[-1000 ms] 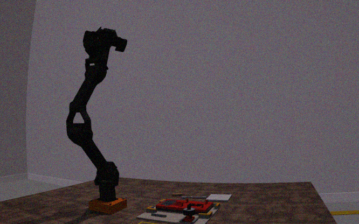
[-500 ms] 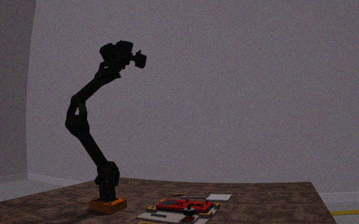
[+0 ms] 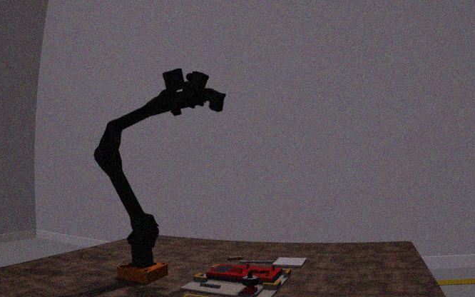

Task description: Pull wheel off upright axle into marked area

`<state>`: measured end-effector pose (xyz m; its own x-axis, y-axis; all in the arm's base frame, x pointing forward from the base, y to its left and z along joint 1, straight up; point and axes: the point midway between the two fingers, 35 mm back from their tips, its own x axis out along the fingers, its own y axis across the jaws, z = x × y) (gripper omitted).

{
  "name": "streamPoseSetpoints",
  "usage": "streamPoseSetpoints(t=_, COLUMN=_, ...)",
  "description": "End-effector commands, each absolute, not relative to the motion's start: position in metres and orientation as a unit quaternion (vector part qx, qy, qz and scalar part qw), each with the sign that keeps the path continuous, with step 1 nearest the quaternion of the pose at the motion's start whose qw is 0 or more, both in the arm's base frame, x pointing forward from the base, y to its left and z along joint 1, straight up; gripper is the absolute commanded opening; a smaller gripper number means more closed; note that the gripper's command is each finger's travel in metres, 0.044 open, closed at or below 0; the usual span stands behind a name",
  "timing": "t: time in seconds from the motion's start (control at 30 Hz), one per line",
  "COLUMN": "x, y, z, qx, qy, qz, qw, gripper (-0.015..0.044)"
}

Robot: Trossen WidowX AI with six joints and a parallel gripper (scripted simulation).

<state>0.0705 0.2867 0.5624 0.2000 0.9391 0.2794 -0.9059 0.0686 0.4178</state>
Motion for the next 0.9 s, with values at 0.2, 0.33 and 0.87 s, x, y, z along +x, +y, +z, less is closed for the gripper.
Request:
streamPoseSetpoints(t=0.2, x=0.166, y=0.317, z=0.477, qx=0.141, qy=0.109, qz=0.514, qw=0.839, gripper=0.0300)
streamPoseSetpoints(t=0.33, x=0.200, y=0.315, z=0.447, qx=0.110, qy=0.135, qz=0.471, qw=0.865, gripper=0.0300)
streamPoseSetpoints(t=0.87, x=0.303, y=0.268, z=0.335, qx=0.002, qy=0.275, qz=0.328, qw=0.904, gripper=0.0300)
